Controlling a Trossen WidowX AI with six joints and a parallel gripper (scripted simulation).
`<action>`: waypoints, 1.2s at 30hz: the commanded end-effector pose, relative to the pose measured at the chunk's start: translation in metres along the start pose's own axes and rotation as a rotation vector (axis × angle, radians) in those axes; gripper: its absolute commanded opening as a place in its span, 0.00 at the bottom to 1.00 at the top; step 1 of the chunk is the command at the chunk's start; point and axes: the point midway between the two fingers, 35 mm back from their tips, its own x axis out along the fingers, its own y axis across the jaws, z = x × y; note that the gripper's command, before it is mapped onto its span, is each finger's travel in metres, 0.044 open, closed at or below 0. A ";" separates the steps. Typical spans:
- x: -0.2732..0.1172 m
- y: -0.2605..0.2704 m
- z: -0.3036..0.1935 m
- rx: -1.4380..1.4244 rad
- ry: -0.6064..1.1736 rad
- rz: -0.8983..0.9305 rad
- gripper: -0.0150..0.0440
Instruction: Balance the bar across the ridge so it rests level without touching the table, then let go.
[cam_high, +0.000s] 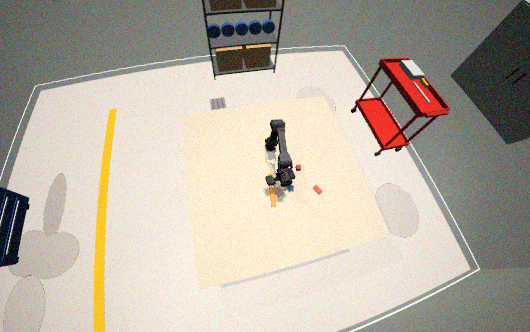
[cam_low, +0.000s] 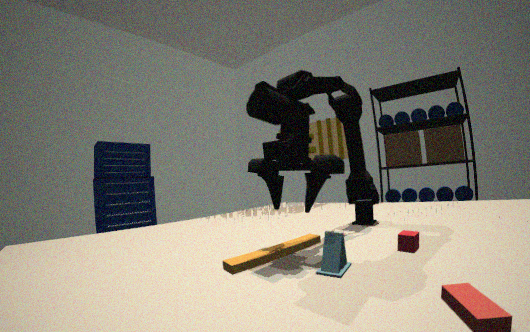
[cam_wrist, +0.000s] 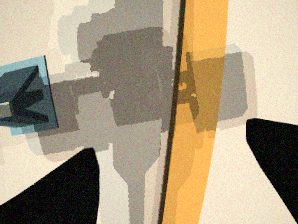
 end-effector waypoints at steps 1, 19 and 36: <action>0.008 -0.015 -0.013 0.117 0.059 0.022 0.79; 0.051 -0.029 -0.031 0.248 0.124 0.039 0.79; 0.075 -0.027 -0.035 0.248 0.124 0.039 0.79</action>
